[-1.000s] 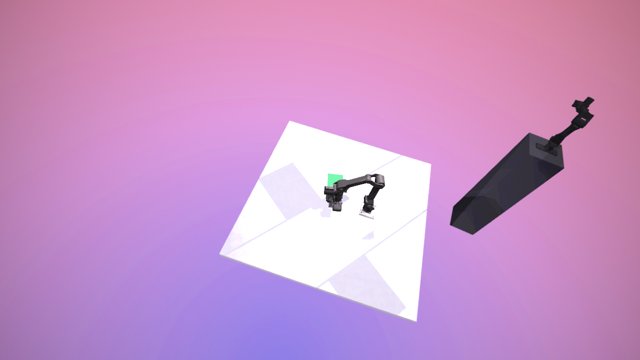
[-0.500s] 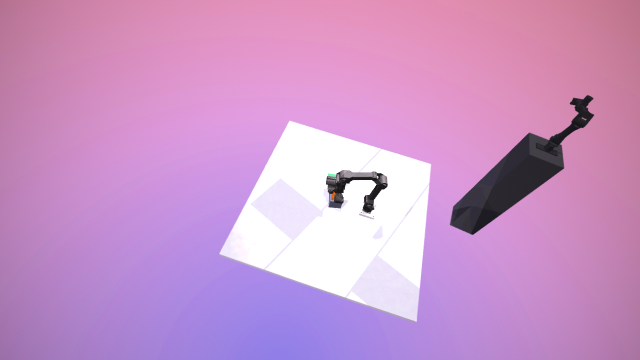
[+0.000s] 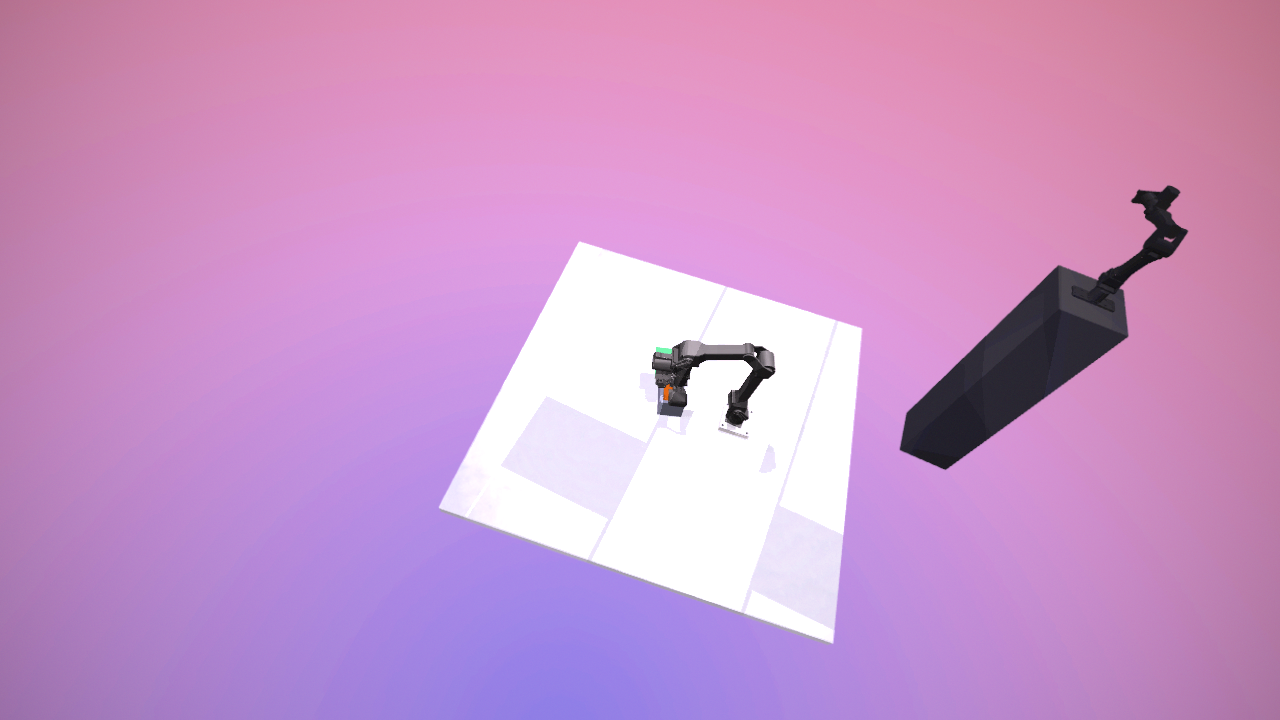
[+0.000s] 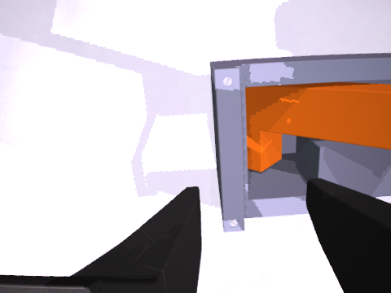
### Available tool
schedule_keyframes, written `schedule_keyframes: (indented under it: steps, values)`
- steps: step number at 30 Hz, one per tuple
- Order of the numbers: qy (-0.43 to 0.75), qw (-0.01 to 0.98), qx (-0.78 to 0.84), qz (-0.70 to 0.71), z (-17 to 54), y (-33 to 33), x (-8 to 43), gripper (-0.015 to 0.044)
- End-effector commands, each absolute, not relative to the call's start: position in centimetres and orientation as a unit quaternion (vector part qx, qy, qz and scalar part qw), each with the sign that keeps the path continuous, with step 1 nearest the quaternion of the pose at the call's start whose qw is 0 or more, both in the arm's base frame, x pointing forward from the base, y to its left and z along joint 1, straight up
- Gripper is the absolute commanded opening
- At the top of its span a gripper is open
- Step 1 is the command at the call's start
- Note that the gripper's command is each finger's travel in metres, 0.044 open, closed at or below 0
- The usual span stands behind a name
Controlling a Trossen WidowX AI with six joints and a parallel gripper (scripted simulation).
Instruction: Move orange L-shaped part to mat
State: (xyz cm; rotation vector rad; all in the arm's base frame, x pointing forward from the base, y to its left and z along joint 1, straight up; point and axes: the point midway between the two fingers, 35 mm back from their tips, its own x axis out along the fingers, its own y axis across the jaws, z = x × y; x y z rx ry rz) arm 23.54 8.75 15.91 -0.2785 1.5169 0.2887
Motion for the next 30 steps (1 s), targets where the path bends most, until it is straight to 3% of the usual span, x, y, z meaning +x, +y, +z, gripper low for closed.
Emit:
schedule_keyframes:
  steps: [1, 6, 10, 16, 22, 30]
  values:
    - [0.682, 0.708, -0.125, 0.13, 15.9, 8.8, 23.6, 0.018]
    - [0.682, 0.708, -0.125, 0.13, 15.9, 8.8, 23.6, 0.018]
    - [0.692, 0.717, -0.058, 0.064, 16.0, 8.0, 24.1, 0.028]
    - [0.678, 0.699, 0.167, -0.158, 16.1, 5.4, 25.6, 0.028]
    - [0.589, 0.606, 0.384, -0.373, 16.3, 2.4, 26.9, 0.028]
    - [0.575, 0.591, 0.406, -0.394, 16.2, 2.0, 27.1, 0.028]
